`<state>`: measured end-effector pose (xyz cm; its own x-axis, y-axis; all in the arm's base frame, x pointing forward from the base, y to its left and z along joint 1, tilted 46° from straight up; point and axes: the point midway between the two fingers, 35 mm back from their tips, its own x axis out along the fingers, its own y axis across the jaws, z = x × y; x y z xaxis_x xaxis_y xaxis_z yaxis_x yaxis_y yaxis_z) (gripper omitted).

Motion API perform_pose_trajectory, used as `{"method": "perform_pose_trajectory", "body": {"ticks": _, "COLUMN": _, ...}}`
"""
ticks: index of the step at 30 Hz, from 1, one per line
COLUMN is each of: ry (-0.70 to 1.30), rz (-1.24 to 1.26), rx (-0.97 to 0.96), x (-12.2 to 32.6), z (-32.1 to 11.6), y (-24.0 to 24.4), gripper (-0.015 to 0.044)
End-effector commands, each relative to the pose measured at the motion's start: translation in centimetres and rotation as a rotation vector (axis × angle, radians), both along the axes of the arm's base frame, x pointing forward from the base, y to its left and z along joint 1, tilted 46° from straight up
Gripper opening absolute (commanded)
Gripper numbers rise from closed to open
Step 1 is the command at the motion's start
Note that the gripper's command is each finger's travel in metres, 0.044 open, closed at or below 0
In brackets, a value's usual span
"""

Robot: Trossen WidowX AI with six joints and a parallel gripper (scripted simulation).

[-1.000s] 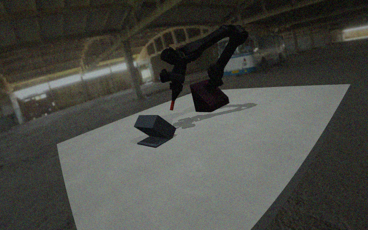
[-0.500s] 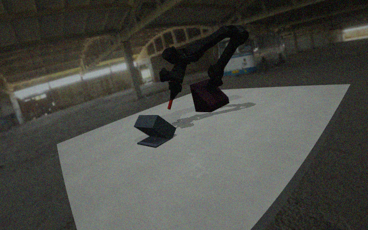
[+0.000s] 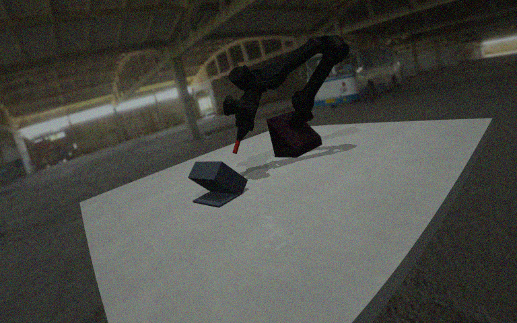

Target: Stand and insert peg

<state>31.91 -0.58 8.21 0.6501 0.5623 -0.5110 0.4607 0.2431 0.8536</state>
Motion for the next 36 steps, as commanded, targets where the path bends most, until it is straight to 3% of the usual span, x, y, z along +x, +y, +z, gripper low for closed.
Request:
{"method": "perform_pose_trajectory", "body": {"ticks": 1, "ry": -0.001, "rz": -0.013, "rx": 0.003, "x": 0.3, "z": -0.3, "y": 0.0, "gripper": 0.0}}
{"method": "perform_pose_trajectory", "body": {"ticks": 36, "ry": -0.074, "rz": -0.075, "rx": 0.031, "x": 3.0, "z": -0.8, "y": 0.8, "gripper": 0.0}}
